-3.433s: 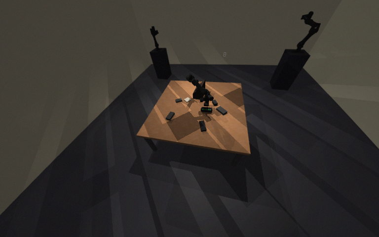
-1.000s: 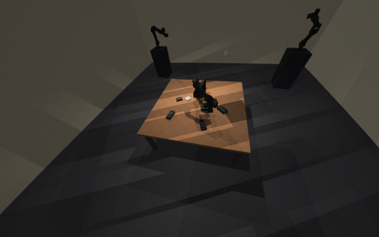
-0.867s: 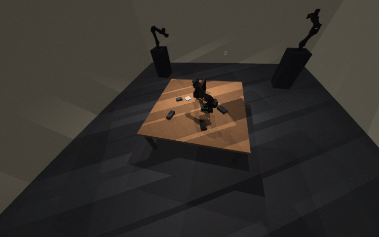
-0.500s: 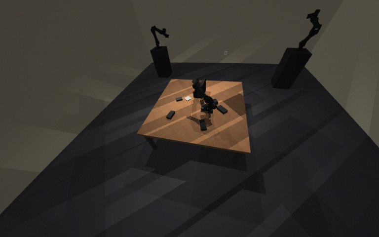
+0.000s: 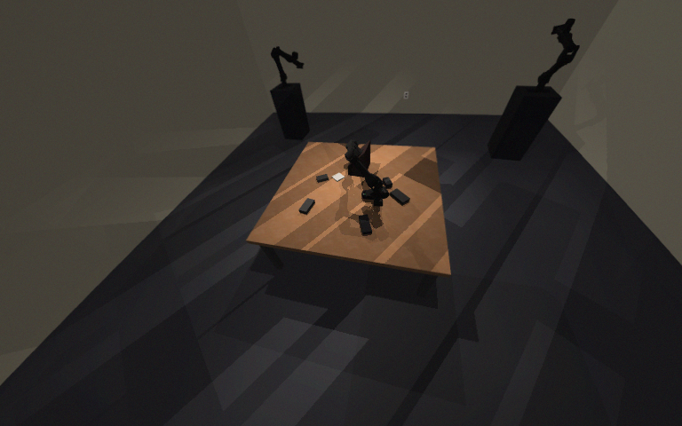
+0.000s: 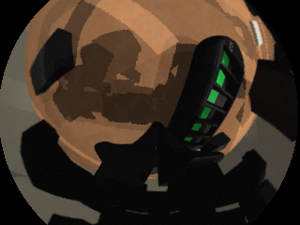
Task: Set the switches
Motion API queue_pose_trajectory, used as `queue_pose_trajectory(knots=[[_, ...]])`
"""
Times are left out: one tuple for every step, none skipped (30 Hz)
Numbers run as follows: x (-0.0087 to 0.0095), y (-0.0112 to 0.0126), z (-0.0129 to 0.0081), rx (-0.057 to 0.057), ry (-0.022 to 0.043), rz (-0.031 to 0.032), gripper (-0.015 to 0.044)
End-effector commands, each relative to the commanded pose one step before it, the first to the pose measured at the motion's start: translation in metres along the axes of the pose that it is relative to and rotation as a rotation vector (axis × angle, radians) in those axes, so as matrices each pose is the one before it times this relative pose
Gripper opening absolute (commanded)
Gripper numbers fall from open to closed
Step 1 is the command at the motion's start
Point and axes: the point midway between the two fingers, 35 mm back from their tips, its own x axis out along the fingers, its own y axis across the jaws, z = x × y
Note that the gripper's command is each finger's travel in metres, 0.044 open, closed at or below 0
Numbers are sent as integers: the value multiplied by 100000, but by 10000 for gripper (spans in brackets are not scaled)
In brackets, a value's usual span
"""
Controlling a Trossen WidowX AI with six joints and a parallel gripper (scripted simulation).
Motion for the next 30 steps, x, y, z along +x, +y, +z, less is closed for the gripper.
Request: queue_pose_trajectory(knots=[[714,12,198,-218,-264,447,0],[127,2,15,8,49,96,0],[76,1,9,5,29,58,0],[25,0,3,2,10,19,0],[1,-6,-1,0,-9,-12,0],[2,-12,-2,0,-18,-23,0],[3,-18,-3,-1,-27,-35,0],[4,-24,-4,-1,-36,-47,0],[4,-30,-5,-1,-45,-58,0],[5,-35,-6,-1,-53,-68,0],[6,-37,-7,-1,-56,-72,0],[6,-37,-7,-1,-57,-73,0],[6,-37,-7,-1,-57,-73,0],[6,-37,-7,-1,-57,-73,0],[6,-37,-6,-1,-57,-73,0],[6,-37,-6,-1,-57,-73,0],[6,-37,-6,-1,-57,-72,0],[6,-37,-6,-1,-58,-72,0],[6,-37,-6,-1,-58,-72,0],[6,-37,-6,-1,-58,-72,0],[6,-37,-6,-1,-58,-72,0],[6,-37,-6,-1,-58,-72,0],[6,-37,-6,-1,-58,-72,0],[6,-37,-6,-1,-58,-72,0],[6,-37,-6,-1,-59,-72,0],[6,-37,-6,-1,-59,-72,0],[6,-37,-6,-1,-59,-72,0],[4,-19,-3,26,0,-55,0],[9,-39,-7,52,0,-110,0],[13,-58,-10,77,-1,-162,0]])
